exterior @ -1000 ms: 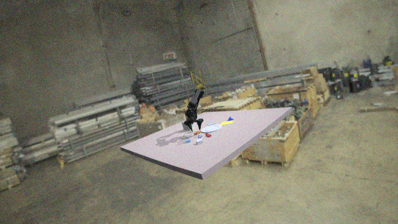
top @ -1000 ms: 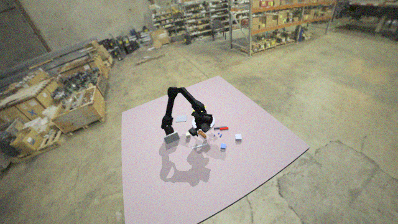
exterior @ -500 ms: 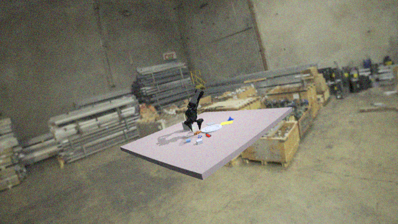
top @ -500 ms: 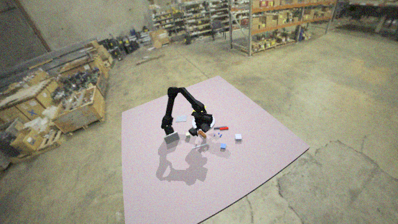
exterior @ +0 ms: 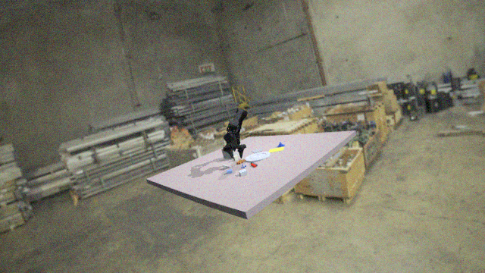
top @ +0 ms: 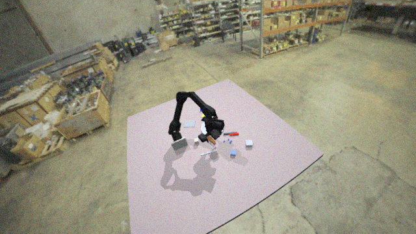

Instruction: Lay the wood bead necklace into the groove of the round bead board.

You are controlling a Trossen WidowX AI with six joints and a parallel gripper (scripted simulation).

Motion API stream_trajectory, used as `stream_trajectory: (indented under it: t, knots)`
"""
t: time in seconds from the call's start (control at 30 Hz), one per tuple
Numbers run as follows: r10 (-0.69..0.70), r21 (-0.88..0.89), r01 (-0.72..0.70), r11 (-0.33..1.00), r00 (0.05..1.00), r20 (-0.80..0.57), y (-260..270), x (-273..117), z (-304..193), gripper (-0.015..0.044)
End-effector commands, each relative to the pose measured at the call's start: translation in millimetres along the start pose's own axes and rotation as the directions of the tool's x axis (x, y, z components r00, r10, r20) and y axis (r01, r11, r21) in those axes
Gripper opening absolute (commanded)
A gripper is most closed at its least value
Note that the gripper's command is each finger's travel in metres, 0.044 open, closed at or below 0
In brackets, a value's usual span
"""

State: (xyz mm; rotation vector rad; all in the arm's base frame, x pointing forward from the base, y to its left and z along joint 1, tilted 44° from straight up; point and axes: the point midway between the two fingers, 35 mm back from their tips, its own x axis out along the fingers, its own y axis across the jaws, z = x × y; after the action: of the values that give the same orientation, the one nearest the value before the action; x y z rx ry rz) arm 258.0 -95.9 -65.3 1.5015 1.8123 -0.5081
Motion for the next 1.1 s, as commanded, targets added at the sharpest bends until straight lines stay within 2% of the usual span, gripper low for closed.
stream_trajectory:
  t: [0.0, 0.07, 1.07]
  knots:
    - [-0.004, 0.075, 0.004, 0.997, 1.000, 0.000, -2, -5, 14, 0.0230]
    - [-0.004, 0.075, 0.004, 0.997, 1.000, 0.000, -2, -5, 14, 0.0200]
    - [-0.003, 0.073, 0.003, 0.997, 1.000, 0.000, -1, 32, 14, 0.0200]
